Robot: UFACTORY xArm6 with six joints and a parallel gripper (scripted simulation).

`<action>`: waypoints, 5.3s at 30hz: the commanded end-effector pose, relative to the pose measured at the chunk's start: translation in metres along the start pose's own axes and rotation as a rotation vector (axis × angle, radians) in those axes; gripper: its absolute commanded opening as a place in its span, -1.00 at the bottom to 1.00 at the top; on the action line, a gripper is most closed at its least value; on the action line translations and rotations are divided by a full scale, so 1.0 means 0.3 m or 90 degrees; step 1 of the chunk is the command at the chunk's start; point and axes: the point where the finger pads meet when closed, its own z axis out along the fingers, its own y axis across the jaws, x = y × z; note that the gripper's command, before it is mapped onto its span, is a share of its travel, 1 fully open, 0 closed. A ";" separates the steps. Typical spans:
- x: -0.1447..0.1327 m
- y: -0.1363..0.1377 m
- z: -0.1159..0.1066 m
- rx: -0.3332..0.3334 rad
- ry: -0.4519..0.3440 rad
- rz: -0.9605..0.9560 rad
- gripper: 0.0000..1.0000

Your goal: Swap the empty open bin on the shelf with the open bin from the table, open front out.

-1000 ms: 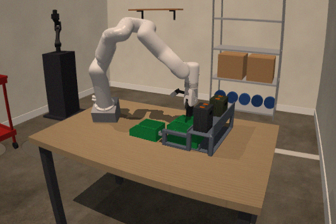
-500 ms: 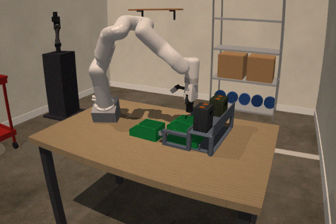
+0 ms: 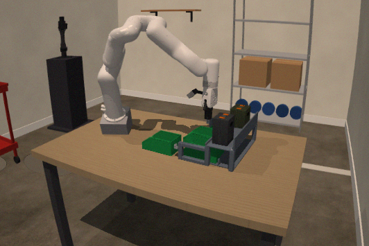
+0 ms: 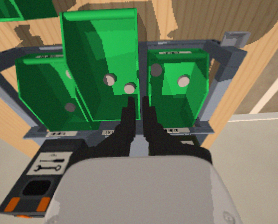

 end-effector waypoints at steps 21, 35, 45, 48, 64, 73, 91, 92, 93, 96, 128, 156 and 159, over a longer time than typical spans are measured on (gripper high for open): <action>-0.002 0.001 -0.068 -0.001 -0.002 0.000 -0.81; -0.001 0.001 -0.074 -0.001 -0.002 0.000 -1.00; -0.001 0.001 -0.074 -0.001 -0.002 0.000 -1.00; -0.001 0.001 -0.074 -0.001 -0.002 0.000 -1.00; 0.019 -0.011 -0.067 0.000 -0.004 0.063 -1.00; 0.100 -0.054 -0.042 0.000 -0.012 0.294 -1.00; 0.370 -0.155 0.041 -0.010 0.003 0.811 -1.00; 0.378 -0.157 0.044 -0.011 0.003 0.836 -1.00; 0.385 -0.159 0.046 -0.013 0.001 0.864 -1.00; 0.396 -0.162 0.049 -0.018 -0.008 0.948 -1.00; 0.398 -0.163 0.050 -0.022 -0.020 1.000 -1.00; 0.396 -0.163 0.132 -0.021 -0.020 1.000 -1.00; 0.394 -0.162 0.164 -0.021 -0.020 1.000 -1.00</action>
